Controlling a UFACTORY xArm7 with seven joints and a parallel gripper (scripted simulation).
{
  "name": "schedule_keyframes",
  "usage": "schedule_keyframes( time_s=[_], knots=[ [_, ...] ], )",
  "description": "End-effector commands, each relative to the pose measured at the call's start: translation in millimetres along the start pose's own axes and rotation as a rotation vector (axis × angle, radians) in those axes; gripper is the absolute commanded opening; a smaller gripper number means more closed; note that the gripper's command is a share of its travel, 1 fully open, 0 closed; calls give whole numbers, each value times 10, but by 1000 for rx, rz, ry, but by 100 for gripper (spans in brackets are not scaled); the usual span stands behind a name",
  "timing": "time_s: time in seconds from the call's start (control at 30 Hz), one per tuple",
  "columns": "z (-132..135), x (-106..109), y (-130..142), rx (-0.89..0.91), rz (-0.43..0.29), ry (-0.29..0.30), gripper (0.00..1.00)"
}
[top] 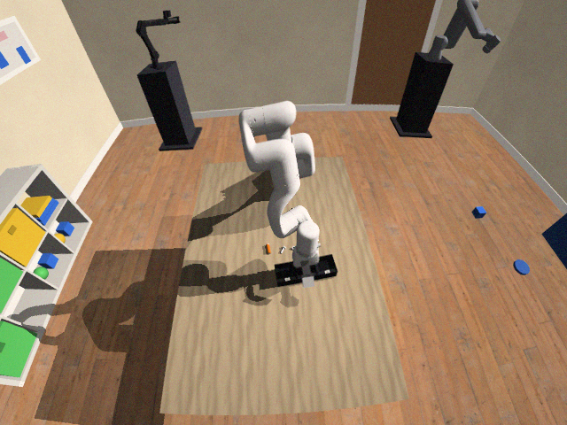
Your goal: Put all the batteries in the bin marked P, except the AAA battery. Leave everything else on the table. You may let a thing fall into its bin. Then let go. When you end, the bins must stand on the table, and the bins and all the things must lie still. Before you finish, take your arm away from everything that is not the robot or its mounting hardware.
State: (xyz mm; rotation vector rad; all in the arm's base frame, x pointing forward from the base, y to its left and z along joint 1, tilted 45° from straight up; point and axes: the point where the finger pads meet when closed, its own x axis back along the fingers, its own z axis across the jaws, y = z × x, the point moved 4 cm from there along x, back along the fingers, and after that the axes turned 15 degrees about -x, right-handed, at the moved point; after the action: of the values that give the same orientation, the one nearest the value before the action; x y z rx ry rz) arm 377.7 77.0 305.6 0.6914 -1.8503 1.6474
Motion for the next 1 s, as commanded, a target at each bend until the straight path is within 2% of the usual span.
schedule_keyframes(
  time_s=[0.0,0.67,0.97],
  knots=[
    [-4,6,-10,0,3,-1,7],
    [-4,7,-11,0,3,-1,7],
    [-4,126,-11,0,3,-1,7]
  ],
)
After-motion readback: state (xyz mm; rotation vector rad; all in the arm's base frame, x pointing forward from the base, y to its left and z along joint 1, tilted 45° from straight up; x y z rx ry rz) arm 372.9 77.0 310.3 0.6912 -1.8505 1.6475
